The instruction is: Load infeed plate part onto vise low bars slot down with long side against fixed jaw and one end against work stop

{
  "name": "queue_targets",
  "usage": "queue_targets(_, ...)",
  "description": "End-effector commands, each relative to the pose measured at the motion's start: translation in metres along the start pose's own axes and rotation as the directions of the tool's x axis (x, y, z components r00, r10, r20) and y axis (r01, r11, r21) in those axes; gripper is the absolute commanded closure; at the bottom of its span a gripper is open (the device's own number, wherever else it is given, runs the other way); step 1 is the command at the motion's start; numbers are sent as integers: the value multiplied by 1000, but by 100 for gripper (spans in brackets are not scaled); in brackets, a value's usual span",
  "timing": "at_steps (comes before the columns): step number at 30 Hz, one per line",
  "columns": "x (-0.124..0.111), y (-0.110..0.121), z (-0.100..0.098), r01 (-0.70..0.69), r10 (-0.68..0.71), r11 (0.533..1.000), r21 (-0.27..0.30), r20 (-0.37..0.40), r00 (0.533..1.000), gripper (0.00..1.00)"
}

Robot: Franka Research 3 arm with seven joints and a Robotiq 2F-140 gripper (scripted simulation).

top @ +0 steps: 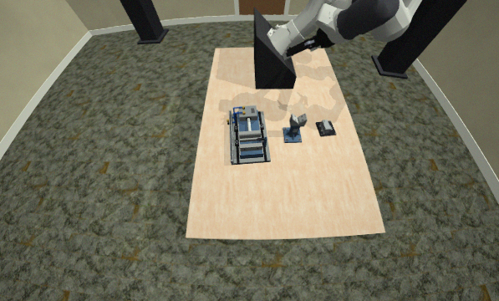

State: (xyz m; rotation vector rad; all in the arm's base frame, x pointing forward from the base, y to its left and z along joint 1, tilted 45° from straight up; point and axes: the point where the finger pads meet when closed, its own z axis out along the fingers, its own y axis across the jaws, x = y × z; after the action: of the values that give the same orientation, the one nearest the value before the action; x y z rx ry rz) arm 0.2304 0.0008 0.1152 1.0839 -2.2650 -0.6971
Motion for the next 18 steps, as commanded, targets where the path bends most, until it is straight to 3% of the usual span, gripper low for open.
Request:
queue_targets(1,-23,1,-6,160,-161,987,17,63,985,0)
queue_targets(7,-37,4,-11,222,-224,974,34,101,969,0)
queue_targets(18,-81,12,-29,397,-412,911,113,201,889,0)
